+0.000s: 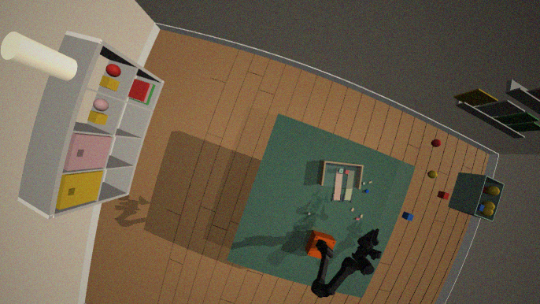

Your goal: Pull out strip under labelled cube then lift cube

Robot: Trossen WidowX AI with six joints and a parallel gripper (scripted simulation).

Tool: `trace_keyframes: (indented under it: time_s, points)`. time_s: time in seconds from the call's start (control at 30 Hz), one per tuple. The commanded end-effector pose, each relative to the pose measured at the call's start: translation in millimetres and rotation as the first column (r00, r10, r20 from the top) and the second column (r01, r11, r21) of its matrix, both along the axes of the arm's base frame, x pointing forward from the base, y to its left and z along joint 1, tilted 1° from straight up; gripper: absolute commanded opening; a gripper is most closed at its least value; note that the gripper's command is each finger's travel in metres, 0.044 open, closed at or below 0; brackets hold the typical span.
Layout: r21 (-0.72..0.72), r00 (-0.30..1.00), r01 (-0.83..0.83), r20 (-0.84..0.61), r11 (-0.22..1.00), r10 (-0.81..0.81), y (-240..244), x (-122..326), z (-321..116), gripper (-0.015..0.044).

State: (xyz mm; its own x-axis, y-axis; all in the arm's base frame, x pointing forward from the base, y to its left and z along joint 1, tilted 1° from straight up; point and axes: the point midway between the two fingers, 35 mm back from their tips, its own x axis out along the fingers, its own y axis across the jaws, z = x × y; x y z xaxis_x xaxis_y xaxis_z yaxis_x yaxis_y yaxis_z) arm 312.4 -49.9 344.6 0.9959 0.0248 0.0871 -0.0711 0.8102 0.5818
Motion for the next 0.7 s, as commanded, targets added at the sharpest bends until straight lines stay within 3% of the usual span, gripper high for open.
trace_keyframes:
  time_s: [0.0,0.17,0.3,0.67]
  points:
    - [-0.12,0.986,-0.027,-0.166,0.992,0.007,18,16,-57,0.04]
    - [-0.343,0.914,-0.17,-0.405,0.924,0.018,52,21,-141,0.04]
    - [-0.496,0.822,-0.353,-0.569,0.793,0.009,78,8,-202,0.04]
    - [-0.518,0.804,-0.388,-0.595,0.762,0.005,82,4,-213,0.04]
